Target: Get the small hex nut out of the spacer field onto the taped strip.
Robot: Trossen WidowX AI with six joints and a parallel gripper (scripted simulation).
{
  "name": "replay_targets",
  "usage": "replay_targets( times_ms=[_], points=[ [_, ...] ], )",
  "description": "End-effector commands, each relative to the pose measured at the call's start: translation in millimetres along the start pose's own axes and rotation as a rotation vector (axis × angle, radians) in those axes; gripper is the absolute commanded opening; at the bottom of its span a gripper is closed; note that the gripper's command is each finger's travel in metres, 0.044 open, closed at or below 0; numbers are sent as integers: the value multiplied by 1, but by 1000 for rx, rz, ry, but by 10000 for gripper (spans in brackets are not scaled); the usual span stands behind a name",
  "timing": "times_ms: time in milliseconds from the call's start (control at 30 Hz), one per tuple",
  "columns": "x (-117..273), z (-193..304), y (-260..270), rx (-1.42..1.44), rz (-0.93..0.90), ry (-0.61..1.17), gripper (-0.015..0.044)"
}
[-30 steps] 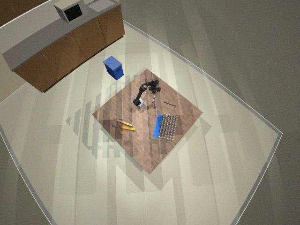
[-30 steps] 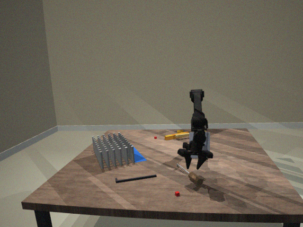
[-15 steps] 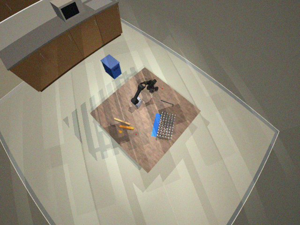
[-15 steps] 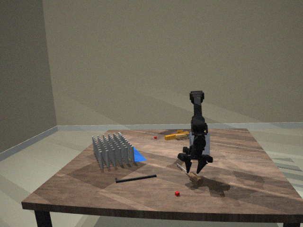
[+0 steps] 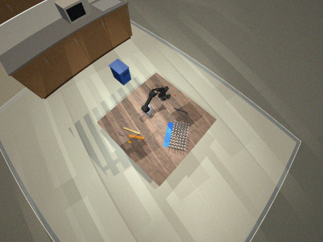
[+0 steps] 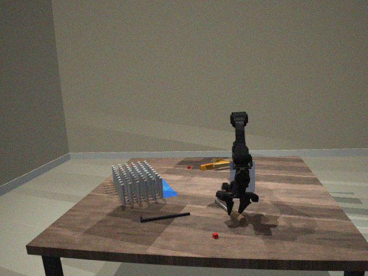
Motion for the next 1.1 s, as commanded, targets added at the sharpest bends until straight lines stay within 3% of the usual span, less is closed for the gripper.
replay_targets(
  times_ms=[0,200,400,500,733,1067],
  points=[
    [-4,-1,-1,0,-1,-8,188],
    [-4,-1,-1,0,-1,-8,148],
    [35,-2,9,1,1,-5,0],
    [55,-3,13,1,2,-3,0],
    [56,-3,14,21,3,1,0],
    [52,-3,22,316,17,70,0]
  ],
)
Point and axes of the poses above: the point midway between the two fingers, 35 mm back from their tips, its own x axis back along the fingers, its own y axis across the jaws, z = x × y, the point moved 1 cm from there along x, back along the fingers, and after that the axes turned 13 degrees about x, right-handed, at the moved point
